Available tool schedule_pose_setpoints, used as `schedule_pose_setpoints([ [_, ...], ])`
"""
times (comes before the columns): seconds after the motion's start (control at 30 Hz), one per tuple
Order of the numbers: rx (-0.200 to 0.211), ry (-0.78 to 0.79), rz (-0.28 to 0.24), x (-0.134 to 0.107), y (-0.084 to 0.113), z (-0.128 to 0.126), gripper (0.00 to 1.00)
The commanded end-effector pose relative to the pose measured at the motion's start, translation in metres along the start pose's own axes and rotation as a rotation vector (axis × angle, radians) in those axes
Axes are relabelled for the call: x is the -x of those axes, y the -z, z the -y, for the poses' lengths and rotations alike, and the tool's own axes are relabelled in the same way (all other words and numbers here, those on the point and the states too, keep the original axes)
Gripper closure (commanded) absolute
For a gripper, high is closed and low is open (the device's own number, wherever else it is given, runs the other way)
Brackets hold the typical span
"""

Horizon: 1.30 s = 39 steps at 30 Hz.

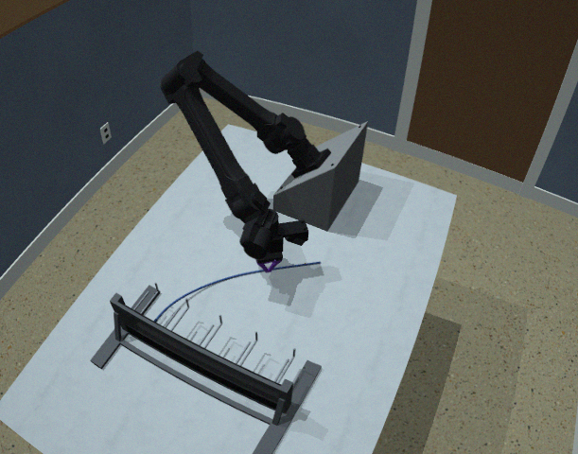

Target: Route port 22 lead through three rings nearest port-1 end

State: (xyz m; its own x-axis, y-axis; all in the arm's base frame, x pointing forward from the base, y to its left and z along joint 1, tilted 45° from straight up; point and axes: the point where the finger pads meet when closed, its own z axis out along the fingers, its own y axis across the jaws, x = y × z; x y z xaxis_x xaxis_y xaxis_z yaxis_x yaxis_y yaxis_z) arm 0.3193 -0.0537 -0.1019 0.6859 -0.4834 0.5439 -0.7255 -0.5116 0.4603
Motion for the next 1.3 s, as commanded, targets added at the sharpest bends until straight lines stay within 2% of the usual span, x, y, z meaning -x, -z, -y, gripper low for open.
schedule_pose_setpoints([
  [0.0, -0.016, -0.017, -0.008, -0.0074, 0.0026, 0.0016, 0.68],
  [1.27, -0.019, -0.023, -0.009, -0.0132, 0.0032, 0.0072, 0.68],
])
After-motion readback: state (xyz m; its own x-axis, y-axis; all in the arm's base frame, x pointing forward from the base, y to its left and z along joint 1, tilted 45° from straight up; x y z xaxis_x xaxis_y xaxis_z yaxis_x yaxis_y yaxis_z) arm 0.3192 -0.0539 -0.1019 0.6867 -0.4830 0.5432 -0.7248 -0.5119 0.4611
